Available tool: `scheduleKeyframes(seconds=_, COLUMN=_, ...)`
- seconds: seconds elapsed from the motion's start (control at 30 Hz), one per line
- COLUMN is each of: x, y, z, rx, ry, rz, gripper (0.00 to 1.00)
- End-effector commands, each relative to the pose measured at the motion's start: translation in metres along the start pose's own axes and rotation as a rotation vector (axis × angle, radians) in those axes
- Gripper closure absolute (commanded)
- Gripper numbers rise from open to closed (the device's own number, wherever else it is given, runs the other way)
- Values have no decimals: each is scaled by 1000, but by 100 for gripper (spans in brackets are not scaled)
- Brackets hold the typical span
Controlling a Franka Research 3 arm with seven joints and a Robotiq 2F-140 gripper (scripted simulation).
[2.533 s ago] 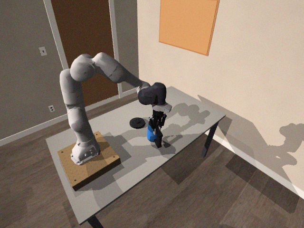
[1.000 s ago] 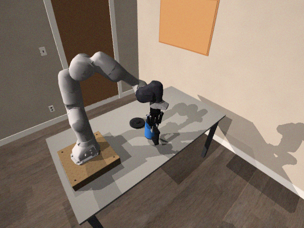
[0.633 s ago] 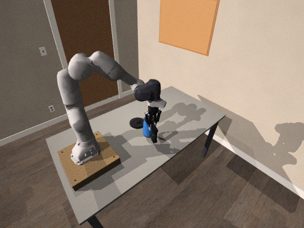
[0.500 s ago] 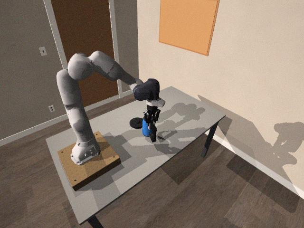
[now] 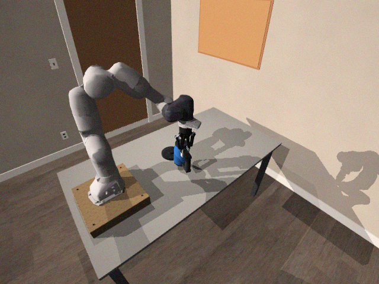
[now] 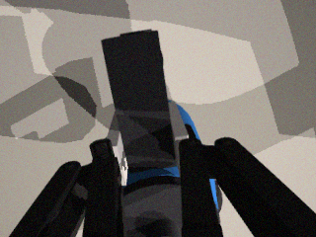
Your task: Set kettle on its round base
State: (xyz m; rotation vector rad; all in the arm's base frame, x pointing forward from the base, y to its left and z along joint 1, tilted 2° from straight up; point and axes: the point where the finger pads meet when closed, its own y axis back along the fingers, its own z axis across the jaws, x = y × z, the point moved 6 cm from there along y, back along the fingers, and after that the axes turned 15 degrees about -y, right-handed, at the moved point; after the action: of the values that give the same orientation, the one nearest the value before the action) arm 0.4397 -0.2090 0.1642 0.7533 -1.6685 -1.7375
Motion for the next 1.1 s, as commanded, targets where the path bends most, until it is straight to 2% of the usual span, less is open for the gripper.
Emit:
scheduleKeyframes(seconds=0.0, x=-14, y=4, z=3, rx=14, ry=-40, rz=0, gripper=100)
scheduleKeyframes(seconds=0.8, x=-87, y=3, z=37, rx=14, ry=-40, rz=0, gripper=100)
scheduleKeyframes(seconds=1.07, x=-103, y=3, z=45, rx=14, ry=-40, rz=0, gripper=100)
